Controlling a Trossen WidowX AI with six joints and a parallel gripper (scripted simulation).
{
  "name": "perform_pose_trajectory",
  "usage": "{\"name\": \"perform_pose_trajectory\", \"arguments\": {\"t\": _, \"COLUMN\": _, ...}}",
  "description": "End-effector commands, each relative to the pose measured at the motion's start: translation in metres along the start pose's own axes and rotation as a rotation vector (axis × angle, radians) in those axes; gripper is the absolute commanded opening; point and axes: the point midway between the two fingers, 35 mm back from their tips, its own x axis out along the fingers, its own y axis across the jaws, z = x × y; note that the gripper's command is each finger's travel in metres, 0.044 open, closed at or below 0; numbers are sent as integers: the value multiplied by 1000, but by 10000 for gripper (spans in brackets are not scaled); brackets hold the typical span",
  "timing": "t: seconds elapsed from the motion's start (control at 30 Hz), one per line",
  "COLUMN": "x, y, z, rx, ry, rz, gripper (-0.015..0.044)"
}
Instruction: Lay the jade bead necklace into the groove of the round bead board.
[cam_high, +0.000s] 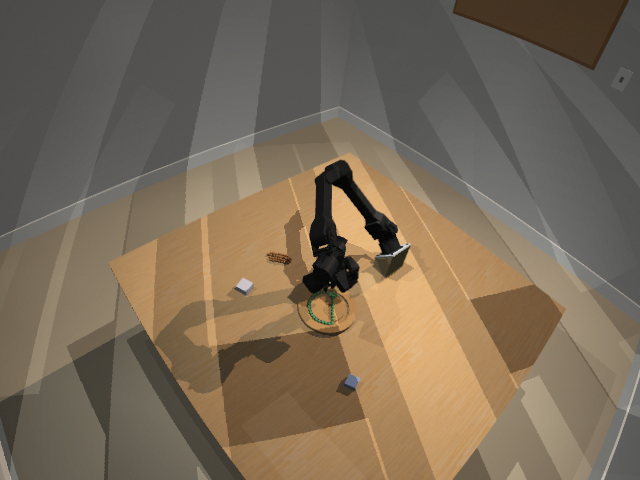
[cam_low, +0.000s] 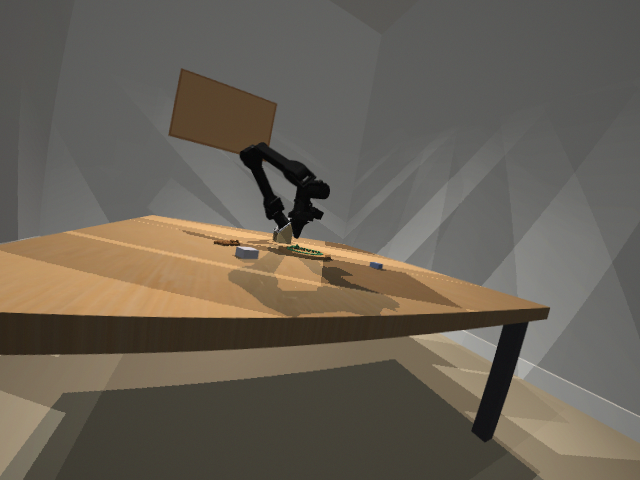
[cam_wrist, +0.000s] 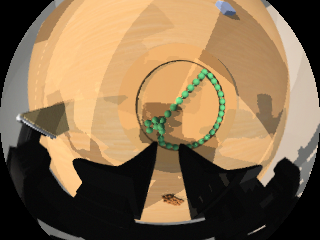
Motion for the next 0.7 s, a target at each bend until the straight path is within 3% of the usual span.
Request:
{"name": "perform_pose_trajectory", "arguments": {"t": 0.0, "x": -1, "y": 8, "z": -9, "rx": -116, "ry": 10, "rz": -1, "gripper": 120}}
{"name": "perform_pose_trajectory", "arguments": {"t": 0.67, "x": 11, "y": 5, "z": -8, "rx": -106, "ry": 3, "rz": -4, "gripper": 120}}
